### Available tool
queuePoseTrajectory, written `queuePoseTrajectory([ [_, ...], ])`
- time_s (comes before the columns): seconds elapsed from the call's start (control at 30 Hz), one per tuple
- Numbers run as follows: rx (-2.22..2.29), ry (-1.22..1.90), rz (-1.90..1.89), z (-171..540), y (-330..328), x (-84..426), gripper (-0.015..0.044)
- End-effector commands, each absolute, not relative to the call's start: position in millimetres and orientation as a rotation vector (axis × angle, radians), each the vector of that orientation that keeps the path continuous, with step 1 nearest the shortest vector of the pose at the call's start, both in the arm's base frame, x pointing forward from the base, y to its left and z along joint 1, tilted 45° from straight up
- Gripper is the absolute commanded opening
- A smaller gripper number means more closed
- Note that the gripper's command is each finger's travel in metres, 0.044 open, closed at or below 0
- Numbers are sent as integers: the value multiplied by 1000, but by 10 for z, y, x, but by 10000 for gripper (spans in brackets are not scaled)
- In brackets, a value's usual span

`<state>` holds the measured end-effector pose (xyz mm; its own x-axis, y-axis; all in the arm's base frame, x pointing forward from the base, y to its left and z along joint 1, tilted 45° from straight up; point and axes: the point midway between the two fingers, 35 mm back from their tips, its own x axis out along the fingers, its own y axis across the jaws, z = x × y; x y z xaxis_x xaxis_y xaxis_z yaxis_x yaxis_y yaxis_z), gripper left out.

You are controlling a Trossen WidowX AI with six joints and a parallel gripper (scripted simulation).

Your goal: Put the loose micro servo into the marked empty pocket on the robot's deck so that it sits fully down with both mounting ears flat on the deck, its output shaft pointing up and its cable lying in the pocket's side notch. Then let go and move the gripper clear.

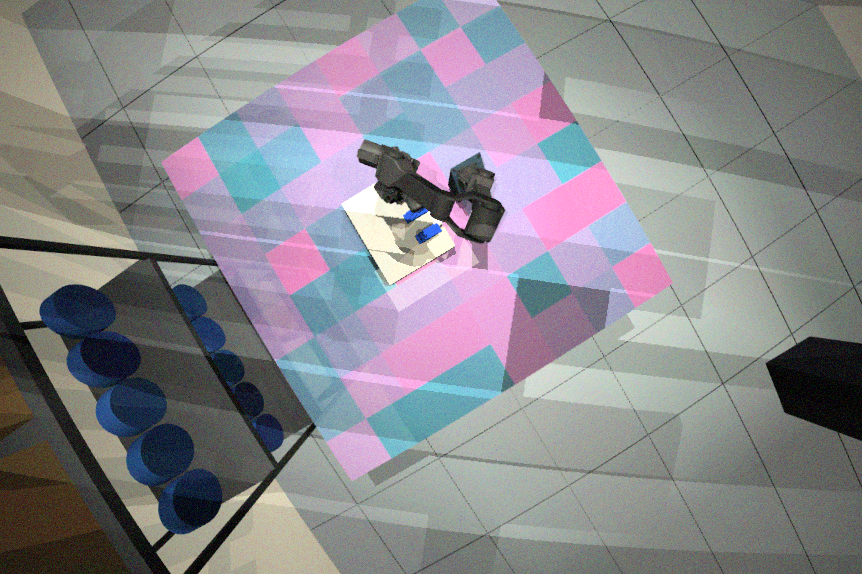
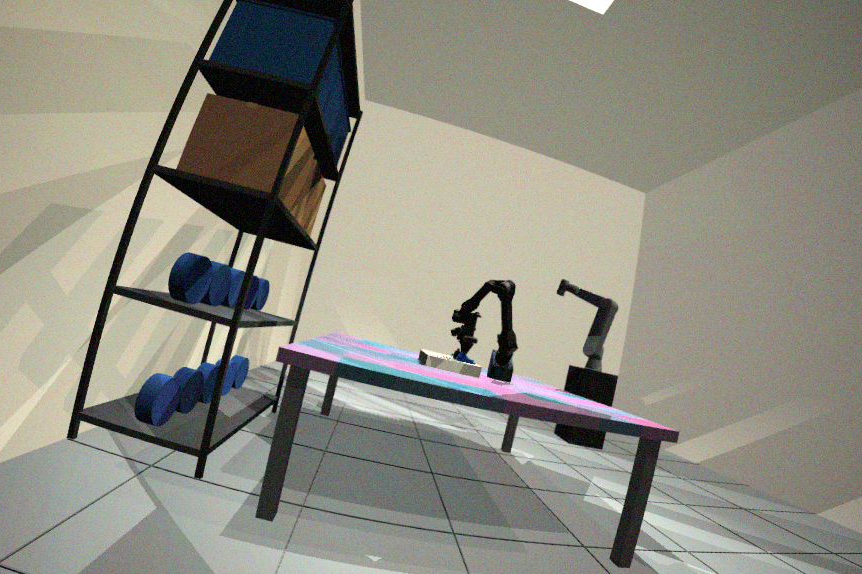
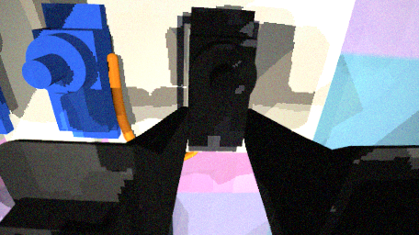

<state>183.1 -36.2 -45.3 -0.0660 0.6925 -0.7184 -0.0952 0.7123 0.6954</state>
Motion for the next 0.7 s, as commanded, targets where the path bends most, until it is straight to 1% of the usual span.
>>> queuePoseTrajectory([
  [0.0,523,1505,693,-477,-329,1835,0],
  [0.33,523,1505,693,-544,-261,1829,0],
  [0.57,523,1505,693,-532,-285,1817,184],
  [0.67,523,1505,692,-484,-337,1826,187],
])
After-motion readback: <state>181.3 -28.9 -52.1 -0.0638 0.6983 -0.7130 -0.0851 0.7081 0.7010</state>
